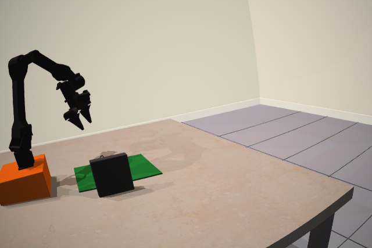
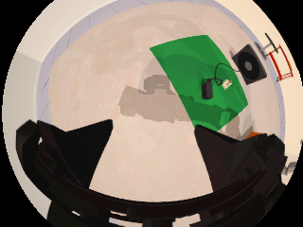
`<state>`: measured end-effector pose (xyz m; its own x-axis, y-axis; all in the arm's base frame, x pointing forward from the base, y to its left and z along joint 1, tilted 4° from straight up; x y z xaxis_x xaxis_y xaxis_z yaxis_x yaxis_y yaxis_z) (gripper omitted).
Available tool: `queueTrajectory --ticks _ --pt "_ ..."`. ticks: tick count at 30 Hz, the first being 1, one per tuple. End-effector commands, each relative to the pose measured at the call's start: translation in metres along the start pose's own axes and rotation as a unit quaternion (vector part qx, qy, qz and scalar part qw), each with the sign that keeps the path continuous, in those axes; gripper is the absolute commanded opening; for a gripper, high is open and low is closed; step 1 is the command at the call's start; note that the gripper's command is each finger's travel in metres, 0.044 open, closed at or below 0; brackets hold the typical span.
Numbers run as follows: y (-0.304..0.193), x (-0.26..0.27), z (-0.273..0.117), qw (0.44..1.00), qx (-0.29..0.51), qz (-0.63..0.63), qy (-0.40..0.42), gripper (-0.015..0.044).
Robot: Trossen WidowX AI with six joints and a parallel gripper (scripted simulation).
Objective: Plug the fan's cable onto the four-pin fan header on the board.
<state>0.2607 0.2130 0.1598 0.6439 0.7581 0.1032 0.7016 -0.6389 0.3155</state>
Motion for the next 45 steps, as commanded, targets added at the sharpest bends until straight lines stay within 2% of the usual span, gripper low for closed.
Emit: queueTrajectory --ticks 1,6,12,19,26,45 --pt "0.044 -0.01 0.02 0.997 0.056 -0.015 -0.054 0.044" --pt "0.108 -0.041 0.046 0.982 0.161 -0.02 -0.099 0.044" --pt "0.168 -0.09 0.066 0.956 0.28 -0.005 -0.091 0.044" --pt "0.169 -0.092 0.069 0.955 0.284 -0.004 -0.089 0.044" --pt "0.149 -0.1 0.124 0.955 0.284 -0.004 -0.089 0.044" --pt "0.142 -0.103 0.146 0.955 0.284 -0.004 -0.09 0.044"
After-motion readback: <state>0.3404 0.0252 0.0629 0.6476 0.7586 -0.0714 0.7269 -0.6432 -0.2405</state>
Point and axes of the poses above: the point midway between the two fingers, 35 mm back from their tips, its own z axis out along the fingers, its own x axis across the jaws, y = z × x, the point moved 9 cm from there along -z, back along the fingers, and after that the axes turned 9 degrees about z, right-handed, at the moved point
